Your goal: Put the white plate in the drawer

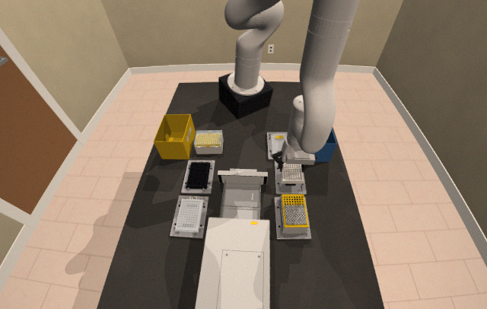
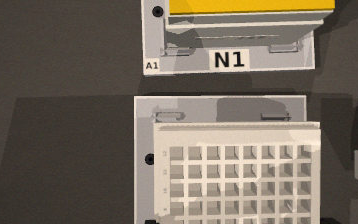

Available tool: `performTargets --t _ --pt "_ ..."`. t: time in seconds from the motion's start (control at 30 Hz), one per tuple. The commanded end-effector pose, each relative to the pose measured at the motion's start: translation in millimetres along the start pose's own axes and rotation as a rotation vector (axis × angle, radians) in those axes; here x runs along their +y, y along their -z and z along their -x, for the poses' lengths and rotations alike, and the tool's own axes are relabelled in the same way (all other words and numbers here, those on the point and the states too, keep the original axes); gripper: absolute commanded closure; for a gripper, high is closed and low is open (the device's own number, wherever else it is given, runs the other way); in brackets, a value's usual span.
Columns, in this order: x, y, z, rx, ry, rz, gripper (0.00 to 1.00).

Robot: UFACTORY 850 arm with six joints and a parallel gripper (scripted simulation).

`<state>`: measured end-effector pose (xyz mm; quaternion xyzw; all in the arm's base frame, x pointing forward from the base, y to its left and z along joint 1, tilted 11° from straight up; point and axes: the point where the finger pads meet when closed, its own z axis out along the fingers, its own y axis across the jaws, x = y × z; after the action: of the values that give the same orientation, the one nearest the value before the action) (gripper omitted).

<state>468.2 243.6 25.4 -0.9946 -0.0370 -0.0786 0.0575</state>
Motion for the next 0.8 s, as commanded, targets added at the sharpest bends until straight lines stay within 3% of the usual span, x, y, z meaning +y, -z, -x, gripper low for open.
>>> performTargets --t 0.0,0.77 --pt "-0.4 7.1 -1.0 -0.009 0.000 0.001 1.00" --pt "-0.5 42.1 -1.4 -0.009 0.000 0.001 1.00"
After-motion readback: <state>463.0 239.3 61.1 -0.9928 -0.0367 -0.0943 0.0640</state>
